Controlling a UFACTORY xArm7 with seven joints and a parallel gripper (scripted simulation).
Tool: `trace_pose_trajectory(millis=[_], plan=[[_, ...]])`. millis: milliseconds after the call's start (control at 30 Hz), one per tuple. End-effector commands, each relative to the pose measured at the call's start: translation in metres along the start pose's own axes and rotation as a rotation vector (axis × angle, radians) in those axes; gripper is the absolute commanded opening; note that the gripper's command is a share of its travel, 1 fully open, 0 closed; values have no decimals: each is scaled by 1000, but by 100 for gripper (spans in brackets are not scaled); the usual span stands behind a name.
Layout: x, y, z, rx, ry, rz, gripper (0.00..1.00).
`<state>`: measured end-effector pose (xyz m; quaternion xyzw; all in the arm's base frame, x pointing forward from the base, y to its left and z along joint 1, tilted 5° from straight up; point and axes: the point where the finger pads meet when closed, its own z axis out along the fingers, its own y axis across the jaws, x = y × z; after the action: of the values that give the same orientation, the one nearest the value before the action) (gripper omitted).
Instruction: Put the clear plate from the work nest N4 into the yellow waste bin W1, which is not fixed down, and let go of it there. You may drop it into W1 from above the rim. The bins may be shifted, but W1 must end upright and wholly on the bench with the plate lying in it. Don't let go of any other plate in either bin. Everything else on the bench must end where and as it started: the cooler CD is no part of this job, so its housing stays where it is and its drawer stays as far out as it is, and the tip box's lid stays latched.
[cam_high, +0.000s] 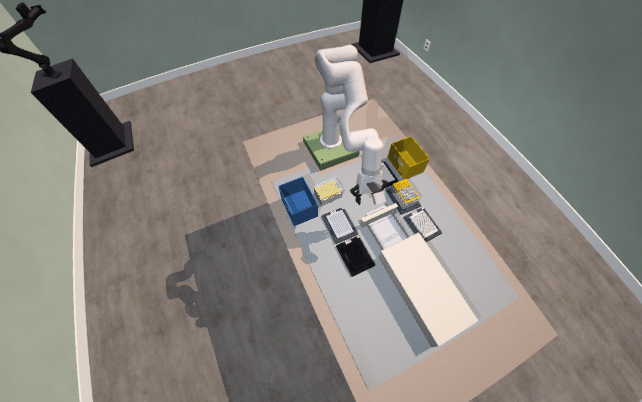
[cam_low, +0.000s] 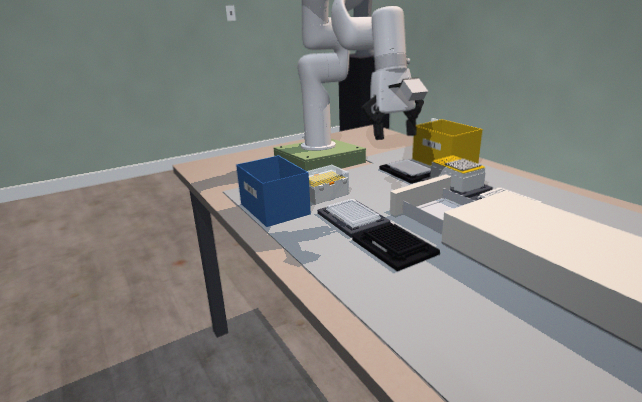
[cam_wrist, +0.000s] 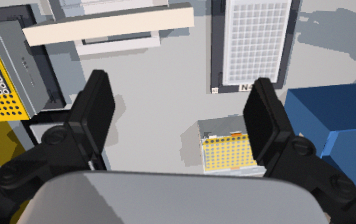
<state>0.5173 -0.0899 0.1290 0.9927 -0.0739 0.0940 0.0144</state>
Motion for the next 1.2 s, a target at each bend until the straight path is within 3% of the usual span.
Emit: trace_pose_trajectory(millis=[0,167,233,333,400,500,567,733,800,900,1167], plan=[[-10,-13,-13,16,-63,-28,100],[-14,-19,-18,16,-63,-28,100],[-20,-24,-24,27,-113,-51,100],[-26,-30,-29,27,-113,-51,100],[-32,-35,-35,38,-162,-74,100],[-38,-41,-41,38,-162,-74,100],[-45,-46,-47,48,-212,-99,100],[-52,-51,-54,48,-212,-99,100],[-58,-56,-60,58,-261,-124,100],[-66,-61,-67,58,-262,-124,100],[-66,-61,-67,58,-262,-124,100]])
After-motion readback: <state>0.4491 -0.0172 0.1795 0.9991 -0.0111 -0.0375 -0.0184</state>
